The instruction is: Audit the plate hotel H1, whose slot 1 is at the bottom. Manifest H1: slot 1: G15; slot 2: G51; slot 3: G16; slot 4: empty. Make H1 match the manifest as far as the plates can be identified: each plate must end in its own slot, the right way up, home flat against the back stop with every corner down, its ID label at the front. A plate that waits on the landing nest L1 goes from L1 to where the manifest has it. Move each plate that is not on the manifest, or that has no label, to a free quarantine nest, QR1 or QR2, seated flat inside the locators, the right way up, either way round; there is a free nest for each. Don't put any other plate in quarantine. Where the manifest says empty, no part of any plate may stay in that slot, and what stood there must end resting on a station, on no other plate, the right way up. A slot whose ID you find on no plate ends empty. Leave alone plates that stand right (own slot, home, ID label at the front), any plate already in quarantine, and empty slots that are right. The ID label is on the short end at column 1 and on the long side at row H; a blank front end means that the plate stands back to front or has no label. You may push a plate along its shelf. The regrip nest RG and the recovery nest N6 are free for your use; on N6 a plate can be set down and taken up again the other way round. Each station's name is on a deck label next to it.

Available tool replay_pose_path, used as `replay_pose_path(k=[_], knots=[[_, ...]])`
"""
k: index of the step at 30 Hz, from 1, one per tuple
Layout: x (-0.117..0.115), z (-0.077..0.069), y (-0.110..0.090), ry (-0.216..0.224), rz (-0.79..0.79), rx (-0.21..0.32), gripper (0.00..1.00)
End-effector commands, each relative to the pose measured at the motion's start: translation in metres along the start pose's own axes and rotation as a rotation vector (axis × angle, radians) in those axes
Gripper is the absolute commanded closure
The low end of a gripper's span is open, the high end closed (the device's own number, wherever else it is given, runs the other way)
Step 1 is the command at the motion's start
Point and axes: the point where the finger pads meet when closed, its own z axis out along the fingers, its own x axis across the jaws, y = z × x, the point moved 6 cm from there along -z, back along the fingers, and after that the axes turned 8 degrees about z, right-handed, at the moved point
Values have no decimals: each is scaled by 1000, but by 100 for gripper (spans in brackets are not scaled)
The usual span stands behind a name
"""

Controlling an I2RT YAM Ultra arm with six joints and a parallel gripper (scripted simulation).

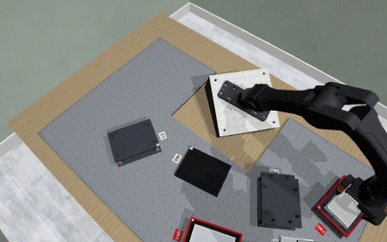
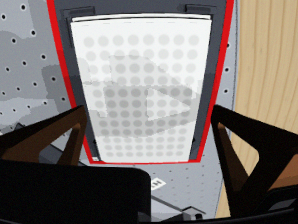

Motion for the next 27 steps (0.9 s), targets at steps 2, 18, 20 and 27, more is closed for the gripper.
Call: replay_pose_path(k=[2,18,20,27], knots=[[1,-17,0,1,-2,-2,0],[1,-60,0,1,-2,-2,0],[1,-60,0,1,-2,-2,0],[2,-70,1,2,-2,-2,0]])
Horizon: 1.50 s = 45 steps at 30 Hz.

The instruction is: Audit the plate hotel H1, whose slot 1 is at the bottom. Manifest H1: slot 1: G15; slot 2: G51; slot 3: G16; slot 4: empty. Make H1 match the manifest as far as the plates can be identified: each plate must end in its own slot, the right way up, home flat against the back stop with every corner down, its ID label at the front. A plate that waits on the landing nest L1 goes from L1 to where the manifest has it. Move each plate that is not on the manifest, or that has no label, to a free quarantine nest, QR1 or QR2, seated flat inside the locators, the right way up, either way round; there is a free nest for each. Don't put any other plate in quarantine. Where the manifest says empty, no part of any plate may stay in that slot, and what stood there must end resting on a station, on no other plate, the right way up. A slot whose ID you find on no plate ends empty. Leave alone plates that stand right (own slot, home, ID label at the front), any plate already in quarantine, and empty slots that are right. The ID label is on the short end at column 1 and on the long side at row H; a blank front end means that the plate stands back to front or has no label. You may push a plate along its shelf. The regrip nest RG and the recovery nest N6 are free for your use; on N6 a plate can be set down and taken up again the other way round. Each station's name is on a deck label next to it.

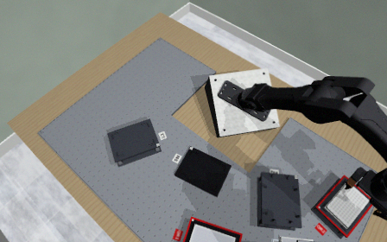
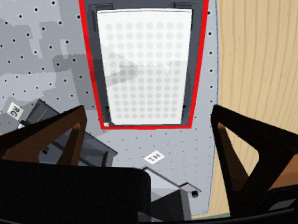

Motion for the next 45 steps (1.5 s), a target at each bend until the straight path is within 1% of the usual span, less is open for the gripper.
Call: replay_pose_path(k=[1,3,5,20,22,31,32,36,37,39,45], knots=[[2,-14,0,-2,-2,-3,0],[2,-20,0,-2,-2,-3,0],[2,-20,0,-2,-2,-3,0],[2,-60,0,-2,-2,-4,0],[2,-60,0,-2,-2,-4,0],[2,-84,0,-2,-2,-4,0],[1,-86,0,-8,0,-6,0],[-8,-97,3,-57,14,-21,0],[2,-95,0,10,-3,0,0],[2,-95,0,10,-3,0,0],[2,-111,0,10,-3,0,0]])
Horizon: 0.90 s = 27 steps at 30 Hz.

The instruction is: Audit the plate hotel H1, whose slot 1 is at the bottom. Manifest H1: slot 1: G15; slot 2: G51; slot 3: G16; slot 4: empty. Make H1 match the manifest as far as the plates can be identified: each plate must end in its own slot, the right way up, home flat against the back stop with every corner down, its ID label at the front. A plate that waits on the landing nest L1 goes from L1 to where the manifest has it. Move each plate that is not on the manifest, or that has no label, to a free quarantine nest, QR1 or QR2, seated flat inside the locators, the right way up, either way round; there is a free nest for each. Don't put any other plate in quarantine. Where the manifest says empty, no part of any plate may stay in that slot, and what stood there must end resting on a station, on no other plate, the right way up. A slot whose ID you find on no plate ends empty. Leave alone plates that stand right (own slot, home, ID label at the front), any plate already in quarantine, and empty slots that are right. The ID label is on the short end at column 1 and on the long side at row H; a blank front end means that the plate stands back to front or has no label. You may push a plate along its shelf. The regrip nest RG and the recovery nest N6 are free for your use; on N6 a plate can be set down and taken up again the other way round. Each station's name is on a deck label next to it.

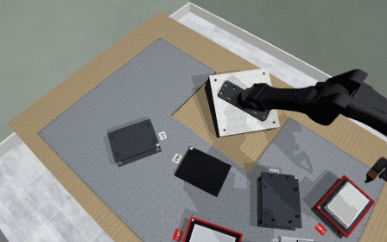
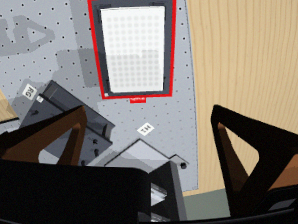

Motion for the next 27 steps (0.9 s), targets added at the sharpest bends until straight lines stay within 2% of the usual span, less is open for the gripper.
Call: replay_pose_path(k=[1,5,25,27], knots=[[9,-28,-3,47,-12,12,0],[9,-38,-2,47,-12,12,0],[9,-38,-2,47,-12,12,0],[11,-38,-5,36,7,6,0]])
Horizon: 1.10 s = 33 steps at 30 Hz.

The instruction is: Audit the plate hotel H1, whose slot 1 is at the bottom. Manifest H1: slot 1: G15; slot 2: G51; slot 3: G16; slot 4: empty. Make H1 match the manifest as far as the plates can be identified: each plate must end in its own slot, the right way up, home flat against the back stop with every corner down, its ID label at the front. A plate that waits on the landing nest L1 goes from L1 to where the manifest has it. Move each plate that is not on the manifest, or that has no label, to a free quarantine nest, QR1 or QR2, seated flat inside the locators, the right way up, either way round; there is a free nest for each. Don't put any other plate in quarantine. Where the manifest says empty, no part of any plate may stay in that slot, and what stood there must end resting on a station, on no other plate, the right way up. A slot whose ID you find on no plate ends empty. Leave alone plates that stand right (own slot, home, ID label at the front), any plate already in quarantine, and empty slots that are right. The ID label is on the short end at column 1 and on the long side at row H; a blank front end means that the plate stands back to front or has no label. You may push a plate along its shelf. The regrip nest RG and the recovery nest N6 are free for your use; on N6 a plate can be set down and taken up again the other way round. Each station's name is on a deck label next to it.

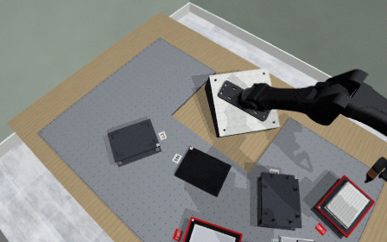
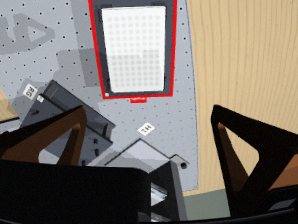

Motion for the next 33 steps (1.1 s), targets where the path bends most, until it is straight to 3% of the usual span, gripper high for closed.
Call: replay_pose_path(k=[1,4,5,7,33], knots=[[11,-38,-5,34,8,5,0],[19,-39,-14,1,68,-12,0],[12,-43,-15,-74,104,-41,0],[27,-43,-23,-43,129,-34,0],[93,-42,-88,-302,605,-171,0]])
